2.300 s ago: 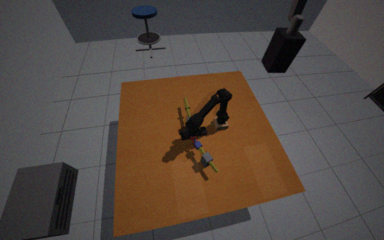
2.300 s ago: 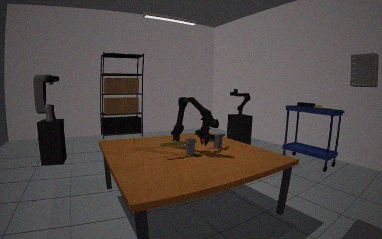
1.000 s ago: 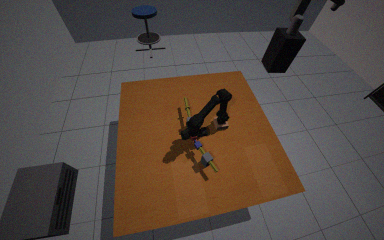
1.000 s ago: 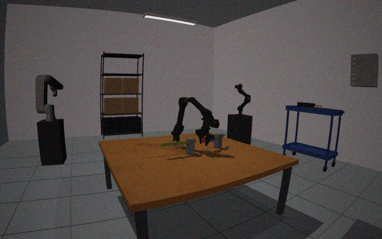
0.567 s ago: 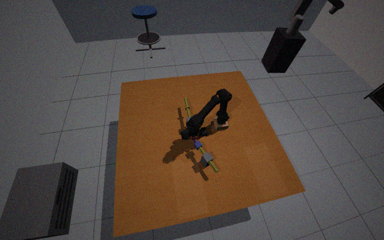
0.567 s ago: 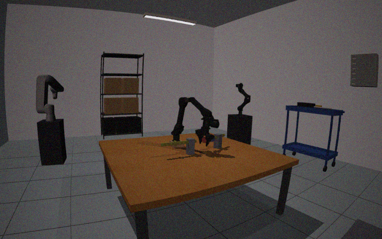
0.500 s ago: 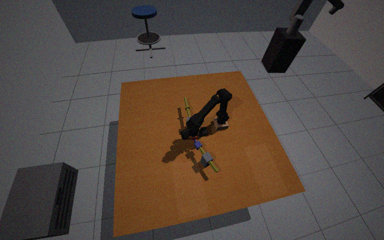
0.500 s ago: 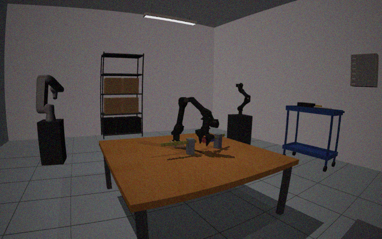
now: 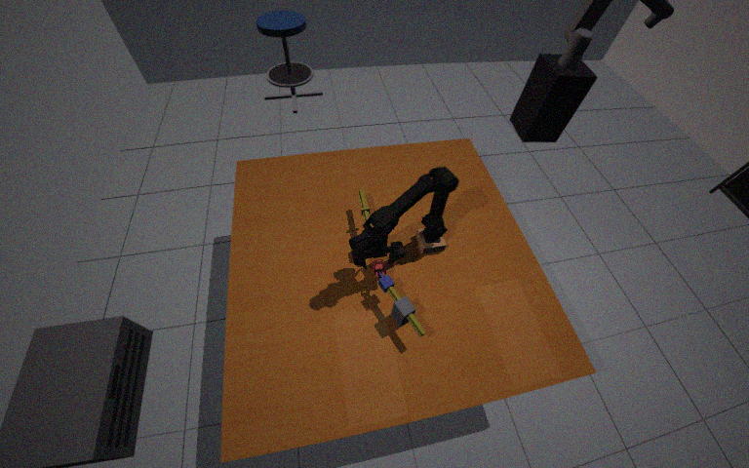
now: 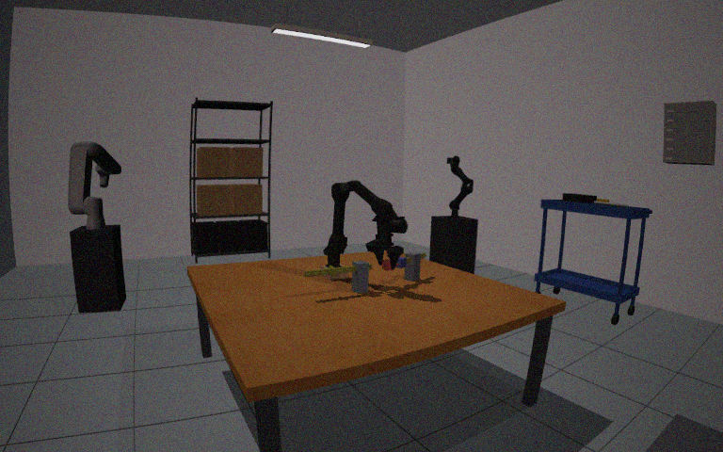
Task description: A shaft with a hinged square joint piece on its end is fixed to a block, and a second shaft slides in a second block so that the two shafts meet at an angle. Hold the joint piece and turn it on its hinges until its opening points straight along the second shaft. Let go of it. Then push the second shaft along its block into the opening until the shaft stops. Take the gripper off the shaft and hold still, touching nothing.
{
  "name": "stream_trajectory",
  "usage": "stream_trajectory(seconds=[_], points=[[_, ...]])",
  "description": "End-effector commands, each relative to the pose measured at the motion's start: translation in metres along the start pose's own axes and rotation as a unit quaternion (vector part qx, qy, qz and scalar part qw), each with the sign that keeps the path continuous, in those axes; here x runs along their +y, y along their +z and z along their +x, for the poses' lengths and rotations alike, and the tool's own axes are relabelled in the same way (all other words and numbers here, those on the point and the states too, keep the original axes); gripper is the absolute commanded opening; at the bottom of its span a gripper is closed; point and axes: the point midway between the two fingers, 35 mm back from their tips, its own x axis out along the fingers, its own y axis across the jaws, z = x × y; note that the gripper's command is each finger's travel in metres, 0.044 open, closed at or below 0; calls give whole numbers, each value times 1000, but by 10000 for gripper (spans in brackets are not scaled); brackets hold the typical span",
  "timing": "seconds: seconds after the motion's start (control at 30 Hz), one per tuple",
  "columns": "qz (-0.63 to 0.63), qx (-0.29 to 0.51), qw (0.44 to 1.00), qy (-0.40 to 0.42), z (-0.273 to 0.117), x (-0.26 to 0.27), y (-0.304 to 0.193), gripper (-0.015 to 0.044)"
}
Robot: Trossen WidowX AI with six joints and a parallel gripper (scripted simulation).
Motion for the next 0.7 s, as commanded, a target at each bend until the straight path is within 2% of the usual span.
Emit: stream_trajectory(seconds=[0.0, 0.33, 0.67], points=[[-36, 1, 999, 0, -7, 1, -2, 440], [-203, -11, 979, -3, -37, 7, -8, 440], [-365, -22, 931, -8, -67, 9, -13, 440]])
